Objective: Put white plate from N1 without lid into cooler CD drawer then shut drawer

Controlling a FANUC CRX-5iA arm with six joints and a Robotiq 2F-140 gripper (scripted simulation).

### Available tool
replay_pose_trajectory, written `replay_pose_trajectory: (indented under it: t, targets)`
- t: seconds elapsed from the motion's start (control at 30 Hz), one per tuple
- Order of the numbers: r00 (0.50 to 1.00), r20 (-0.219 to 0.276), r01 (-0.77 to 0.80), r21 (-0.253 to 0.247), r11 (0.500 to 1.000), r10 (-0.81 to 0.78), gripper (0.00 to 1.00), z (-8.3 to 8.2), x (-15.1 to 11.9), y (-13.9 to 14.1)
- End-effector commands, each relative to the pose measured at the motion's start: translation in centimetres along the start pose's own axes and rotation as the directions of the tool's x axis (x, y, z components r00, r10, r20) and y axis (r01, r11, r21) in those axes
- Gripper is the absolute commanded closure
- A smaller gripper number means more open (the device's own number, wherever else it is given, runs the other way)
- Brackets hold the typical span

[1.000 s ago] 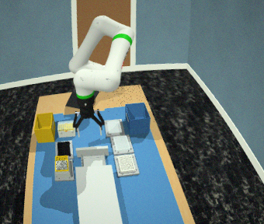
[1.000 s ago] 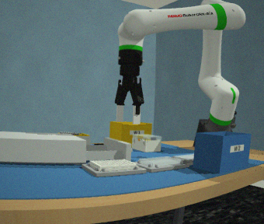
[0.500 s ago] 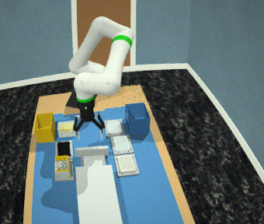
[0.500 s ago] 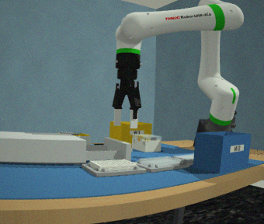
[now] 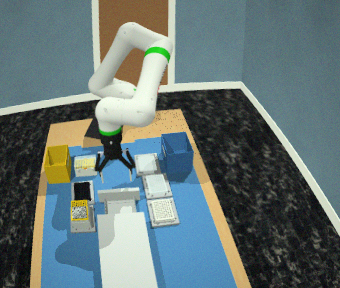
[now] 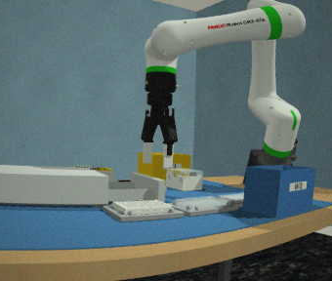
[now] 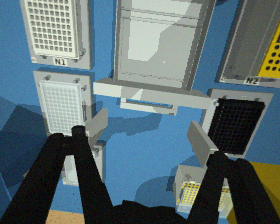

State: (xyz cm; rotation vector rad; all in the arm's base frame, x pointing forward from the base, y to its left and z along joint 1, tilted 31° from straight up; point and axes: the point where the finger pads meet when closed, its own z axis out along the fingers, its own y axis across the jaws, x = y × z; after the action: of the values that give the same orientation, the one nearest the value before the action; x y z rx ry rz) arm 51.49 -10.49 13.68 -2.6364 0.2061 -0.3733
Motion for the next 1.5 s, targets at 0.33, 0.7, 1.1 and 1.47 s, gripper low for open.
replay_pose_trajectory:
  t: [0.33, 0.7, 1.1, 1.47]
  targets:
    - [1.000, 0.000, 0.000, 0.000, 1.000, 0.000, 0.13, 1.6, 0.0, 0.0]
    - [1.000, 0.000, 0.000, 0.000, 1.000, 0.000, 0.13, 2.8, 0.0, 0.0]
    - [1.000, 0.000, 0.000, 0.000, 1.000, 0.000, 0.13, 4.1, 0.0, 0.0]
    - [1.000, 0.000, 0.000, 0.000, 1.000, 0.000, 0.13, 5.6, 0.0, 0.0]
